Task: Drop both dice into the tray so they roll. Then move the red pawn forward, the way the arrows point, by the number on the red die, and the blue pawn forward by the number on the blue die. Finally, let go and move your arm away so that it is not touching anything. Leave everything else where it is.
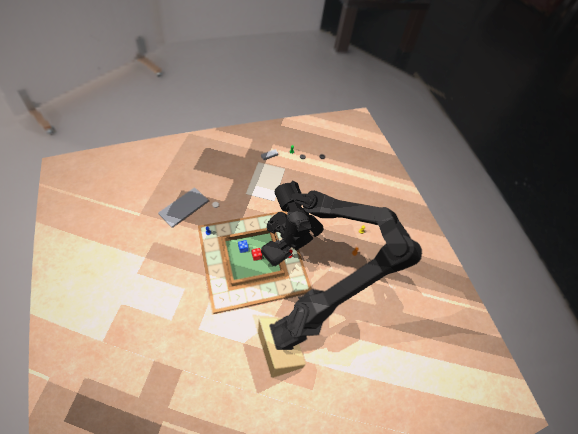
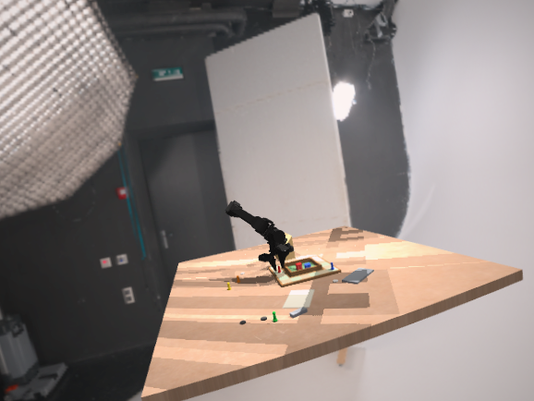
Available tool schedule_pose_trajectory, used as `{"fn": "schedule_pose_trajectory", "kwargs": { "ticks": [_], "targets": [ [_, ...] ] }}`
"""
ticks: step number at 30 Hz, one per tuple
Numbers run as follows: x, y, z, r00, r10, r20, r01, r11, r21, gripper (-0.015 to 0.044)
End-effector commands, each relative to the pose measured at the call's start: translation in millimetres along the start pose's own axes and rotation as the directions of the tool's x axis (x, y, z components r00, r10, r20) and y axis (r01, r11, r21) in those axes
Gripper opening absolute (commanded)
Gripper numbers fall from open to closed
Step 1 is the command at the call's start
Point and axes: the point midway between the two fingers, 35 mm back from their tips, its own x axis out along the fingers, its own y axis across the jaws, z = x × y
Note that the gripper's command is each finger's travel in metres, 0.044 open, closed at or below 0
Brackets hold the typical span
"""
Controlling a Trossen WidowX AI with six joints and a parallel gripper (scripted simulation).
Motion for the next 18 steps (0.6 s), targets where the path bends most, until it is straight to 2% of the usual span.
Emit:
{"fn": "schedule_pose_trajectory", "kwargs": {
  "ticks": [1, 6, 18],
  "targets": [
    [4.9, 1.2, -1.7, 1.0, -0.002, -0.006, 0.002, 1.0, -0.009, 0.02],
    [4.9, 1.2, -1.7, 1.0, -0.002, -0.006, 0.002, 1.0, -0.009, 0.0069],
    [4.0, 1.2, -1.4, 1.0, -0.001, -0.006, 0.001, 1.0, -0.009, 0.0]
  ]
}}
